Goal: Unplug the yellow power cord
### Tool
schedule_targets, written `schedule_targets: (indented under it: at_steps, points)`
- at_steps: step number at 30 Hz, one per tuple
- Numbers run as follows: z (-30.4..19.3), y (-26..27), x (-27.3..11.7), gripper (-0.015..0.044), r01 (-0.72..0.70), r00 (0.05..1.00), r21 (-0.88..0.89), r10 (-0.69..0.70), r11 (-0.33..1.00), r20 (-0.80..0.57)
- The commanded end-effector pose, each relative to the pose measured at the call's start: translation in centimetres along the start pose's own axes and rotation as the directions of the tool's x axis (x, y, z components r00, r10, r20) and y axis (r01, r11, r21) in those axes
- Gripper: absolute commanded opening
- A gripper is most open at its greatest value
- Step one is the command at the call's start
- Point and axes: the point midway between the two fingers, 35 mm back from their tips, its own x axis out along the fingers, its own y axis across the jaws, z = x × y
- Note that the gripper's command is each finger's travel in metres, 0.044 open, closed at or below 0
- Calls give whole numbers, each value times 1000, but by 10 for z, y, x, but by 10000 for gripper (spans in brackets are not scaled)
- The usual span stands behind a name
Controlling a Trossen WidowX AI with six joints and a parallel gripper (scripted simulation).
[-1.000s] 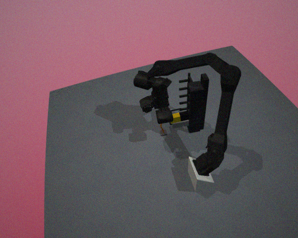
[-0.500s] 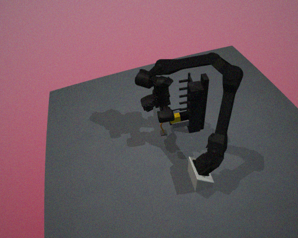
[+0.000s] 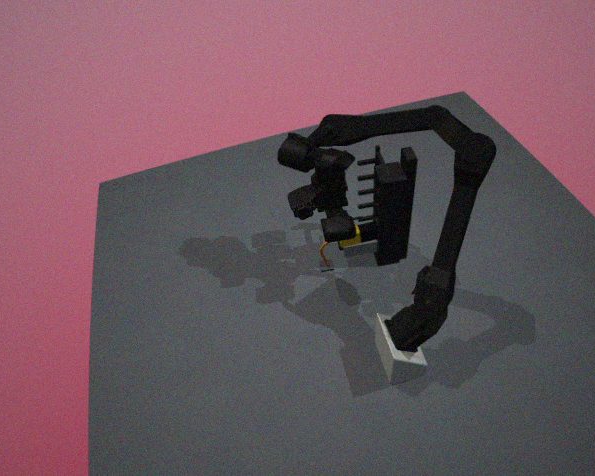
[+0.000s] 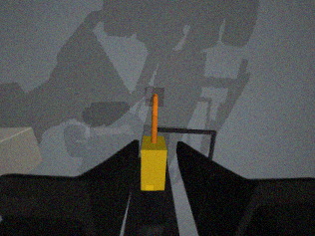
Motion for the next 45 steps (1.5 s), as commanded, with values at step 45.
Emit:
schedule_targets:
  at_steps: [45]
  points:
    - [-20, 0, 10, 0, -1, 1000, -1, 1, 1000, -3]
